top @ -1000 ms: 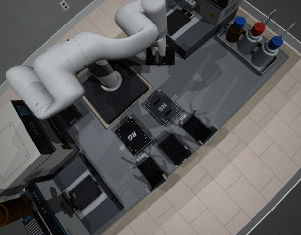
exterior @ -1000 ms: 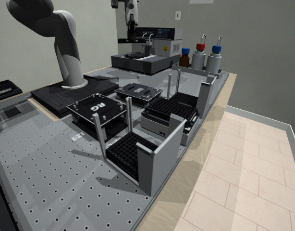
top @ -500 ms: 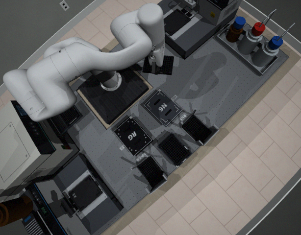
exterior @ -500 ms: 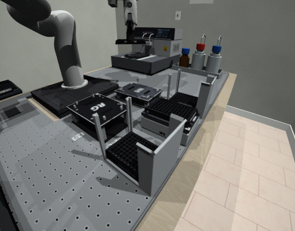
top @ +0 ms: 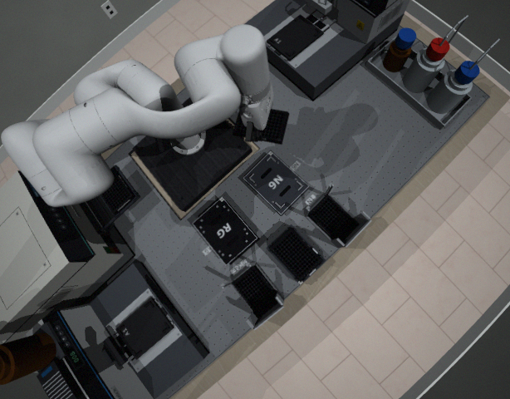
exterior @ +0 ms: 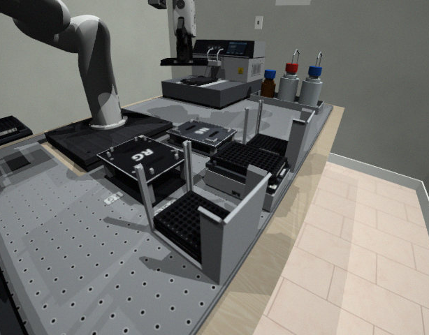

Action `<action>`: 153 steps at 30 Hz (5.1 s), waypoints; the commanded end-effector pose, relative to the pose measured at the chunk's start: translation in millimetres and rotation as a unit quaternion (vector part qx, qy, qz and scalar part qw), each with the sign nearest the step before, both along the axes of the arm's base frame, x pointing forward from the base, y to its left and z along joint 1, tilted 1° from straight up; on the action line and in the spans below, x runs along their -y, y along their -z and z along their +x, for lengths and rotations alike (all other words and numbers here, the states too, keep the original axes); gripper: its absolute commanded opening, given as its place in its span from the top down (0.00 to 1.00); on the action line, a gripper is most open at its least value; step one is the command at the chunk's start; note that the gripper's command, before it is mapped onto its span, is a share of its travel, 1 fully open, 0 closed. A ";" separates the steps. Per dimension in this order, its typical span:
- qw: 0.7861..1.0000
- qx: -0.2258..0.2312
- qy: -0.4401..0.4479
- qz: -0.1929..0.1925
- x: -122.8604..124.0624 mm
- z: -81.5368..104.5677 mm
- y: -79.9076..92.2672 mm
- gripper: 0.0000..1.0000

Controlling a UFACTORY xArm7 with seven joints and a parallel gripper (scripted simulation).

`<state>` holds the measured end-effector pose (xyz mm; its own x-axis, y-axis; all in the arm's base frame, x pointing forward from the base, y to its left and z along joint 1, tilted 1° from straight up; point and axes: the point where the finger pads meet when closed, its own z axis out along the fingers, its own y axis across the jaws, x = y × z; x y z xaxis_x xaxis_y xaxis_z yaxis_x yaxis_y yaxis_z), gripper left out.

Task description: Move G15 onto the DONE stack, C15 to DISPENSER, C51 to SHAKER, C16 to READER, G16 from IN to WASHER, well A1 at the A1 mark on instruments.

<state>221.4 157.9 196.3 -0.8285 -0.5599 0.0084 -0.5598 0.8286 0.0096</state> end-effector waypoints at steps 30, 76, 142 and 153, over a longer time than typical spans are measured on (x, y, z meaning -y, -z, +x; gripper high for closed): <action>0.994 0.001 0.114 0.000 86.0 36.4 -0.7 1.00; 0.971 0.001 0.241 -0.002 212.9 88.5 0.4 1.00; 0.954 0.001 0.299 -0.003 264.3 109.4 32.8 1.00; 0.954 0.001 0.299 -0.003 264.3 109.3 44.8 1.00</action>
<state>329.8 -106.2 154.1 -0.9998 0.0126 0.0124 0.0127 0.9999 0.0042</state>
